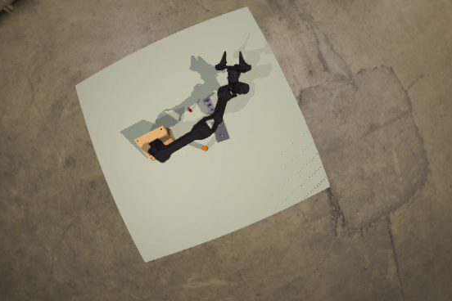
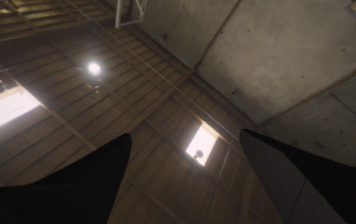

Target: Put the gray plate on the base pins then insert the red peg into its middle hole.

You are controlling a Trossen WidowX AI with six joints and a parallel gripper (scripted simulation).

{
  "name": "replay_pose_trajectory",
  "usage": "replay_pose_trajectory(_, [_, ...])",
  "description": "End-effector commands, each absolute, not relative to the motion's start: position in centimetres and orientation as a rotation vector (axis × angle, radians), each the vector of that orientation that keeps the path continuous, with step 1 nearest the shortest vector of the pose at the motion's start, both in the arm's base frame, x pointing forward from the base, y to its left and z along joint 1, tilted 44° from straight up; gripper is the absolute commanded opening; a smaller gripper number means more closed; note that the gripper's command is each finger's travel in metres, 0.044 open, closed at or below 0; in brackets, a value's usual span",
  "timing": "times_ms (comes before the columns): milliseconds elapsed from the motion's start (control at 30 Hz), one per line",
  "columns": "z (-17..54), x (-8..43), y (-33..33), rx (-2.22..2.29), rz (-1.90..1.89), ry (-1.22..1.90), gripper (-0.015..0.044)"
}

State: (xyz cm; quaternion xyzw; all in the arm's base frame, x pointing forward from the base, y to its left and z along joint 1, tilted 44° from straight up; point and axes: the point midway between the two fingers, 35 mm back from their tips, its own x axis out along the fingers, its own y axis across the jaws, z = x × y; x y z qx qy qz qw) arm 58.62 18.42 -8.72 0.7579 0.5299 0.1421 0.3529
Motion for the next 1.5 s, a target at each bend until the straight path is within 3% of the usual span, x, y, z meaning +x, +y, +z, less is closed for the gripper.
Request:
replay_pose_trajectory(0, [-8.7, 58.6, 18.4, 1.961, 0.368, 1.371, 0.0426])
replay_pose_trajectory(333, [-12.3, 57.8, 19.4, 2.023, -0.426, 1.246, 0.044])
replay_pose_trajectory(733, [-12.3, 45.9, 14.1, 1.42, -1.311, 0.929, 0.044])
replay_pose_trajectory(1167, [-2.8, 36.8, 7.3, 0.68, -1.52, 0.662, 0.044])
replay_pose_trajectory(1467, [-1.8, 36.4, 6.8, 0.633, -1.52, 0.646, 0.044])
